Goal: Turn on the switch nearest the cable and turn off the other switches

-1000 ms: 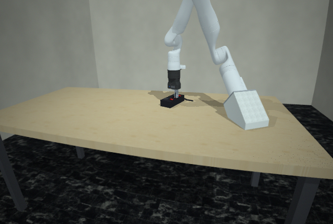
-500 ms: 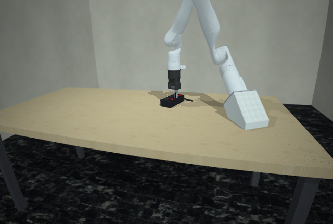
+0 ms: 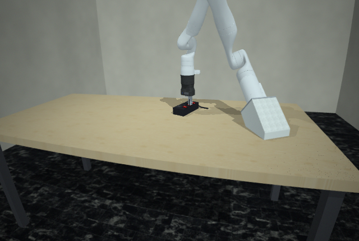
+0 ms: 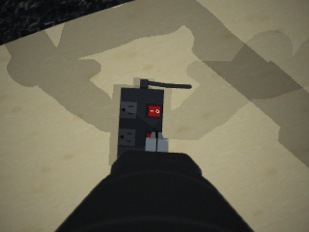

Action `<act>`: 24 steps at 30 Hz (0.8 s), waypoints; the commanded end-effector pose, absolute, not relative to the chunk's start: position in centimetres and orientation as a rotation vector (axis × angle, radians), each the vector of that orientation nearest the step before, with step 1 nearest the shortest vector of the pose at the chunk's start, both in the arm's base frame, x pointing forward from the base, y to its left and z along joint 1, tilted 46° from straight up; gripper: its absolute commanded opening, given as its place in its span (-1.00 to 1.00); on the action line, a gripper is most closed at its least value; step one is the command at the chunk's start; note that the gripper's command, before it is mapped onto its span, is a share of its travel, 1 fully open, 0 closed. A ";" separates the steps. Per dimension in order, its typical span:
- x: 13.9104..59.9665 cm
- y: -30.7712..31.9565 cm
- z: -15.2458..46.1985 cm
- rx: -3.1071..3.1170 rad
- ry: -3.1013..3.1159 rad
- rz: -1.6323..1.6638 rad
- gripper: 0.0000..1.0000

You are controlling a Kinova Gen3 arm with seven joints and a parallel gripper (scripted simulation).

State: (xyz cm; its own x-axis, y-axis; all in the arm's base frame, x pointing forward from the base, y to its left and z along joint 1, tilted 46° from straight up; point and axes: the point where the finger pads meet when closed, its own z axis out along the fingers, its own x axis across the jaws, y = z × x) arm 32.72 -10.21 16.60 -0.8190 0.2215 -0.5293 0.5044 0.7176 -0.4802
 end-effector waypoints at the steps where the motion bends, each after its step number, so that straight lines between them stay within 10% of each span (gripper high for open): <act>1: 32.8 -9.9 17.0 0.553 2.481 -0.876 -1.00; 24: 31.9 -7.7 19.3 0.555 2.482 -0.876 -1.00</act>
State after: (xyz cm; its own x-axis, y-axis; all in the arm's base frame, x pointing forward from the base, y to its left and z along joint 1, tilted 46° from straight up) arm 31.84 -7.83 19.19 -0.8192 0.2198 -0.5297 0.5034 0.7182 -0.4804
